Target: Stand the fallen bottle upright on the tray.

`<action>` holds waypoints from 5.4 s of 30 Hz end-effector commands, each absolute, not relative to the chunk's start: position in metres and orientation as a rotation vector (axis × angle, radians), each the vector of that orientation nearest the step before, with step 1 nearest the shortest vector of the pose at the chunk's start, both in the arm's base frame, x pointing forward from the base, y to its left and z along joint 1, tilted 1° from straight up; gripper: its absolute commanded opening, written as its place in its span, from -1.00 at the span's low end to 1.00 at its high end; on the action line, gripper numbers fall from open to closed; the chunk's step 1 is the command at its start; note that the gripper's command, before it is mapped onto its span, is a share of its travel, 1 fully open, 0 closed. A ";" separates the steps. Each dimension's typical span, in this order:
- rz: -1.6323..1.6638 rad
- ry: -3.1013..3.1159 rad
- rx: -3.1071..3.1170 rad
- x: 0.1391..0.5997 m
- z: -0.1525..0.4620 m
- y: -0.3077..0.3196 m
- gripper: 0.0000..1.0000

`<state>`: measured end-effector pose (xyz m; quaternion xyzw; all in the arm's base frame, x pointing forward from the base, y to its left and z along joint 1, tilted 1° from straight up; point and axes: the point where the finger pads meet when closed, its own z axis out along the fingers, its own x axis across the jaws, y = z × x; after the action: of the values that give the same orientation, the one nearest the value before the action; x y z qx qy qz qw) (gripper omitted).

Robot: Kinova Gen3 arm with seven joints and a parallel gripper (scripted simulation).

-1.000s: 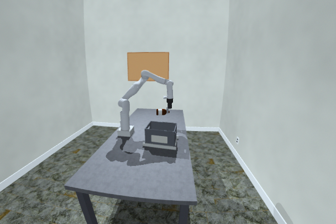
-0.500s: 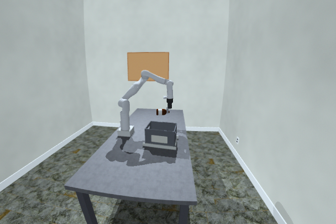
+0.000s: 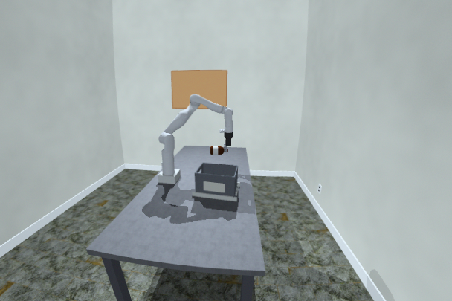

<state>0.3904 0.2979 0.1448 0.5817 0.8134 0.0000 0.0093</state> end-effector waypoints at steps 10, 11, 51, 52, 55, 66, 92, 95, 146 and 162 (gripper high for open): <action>0.004 2.435 1.955 0.391 0.146 0.298 -1.00; 0.004 2.419 1.975 0.391 0.146 0.298 -1.00; 0.007 2.285 2.129 0.391 0.146 0.298 -1.00; 0.007 2.285 2.129 0.391 0.146 0.298 -1.00; 0.007 2.285 2.129 0.391 0.146 0.298 -1.00; 0.007 2.282 2.132 0.391 0.146 0.298 -1.00; 0.010 1.994 2.405 0.391 0.146 0.298 -1.00; 0.010 1.988 2.410 0.391 0.146 0.298 -1.00; 0.011 1.847 2.520 0.391 0.146 0.298 -1.00; 0.014 1.658 2.649 0.391 0.146 0.298 -1.00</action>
<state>0.3908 0.2979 0.1452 0.8472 0.5312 0.0039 0.0083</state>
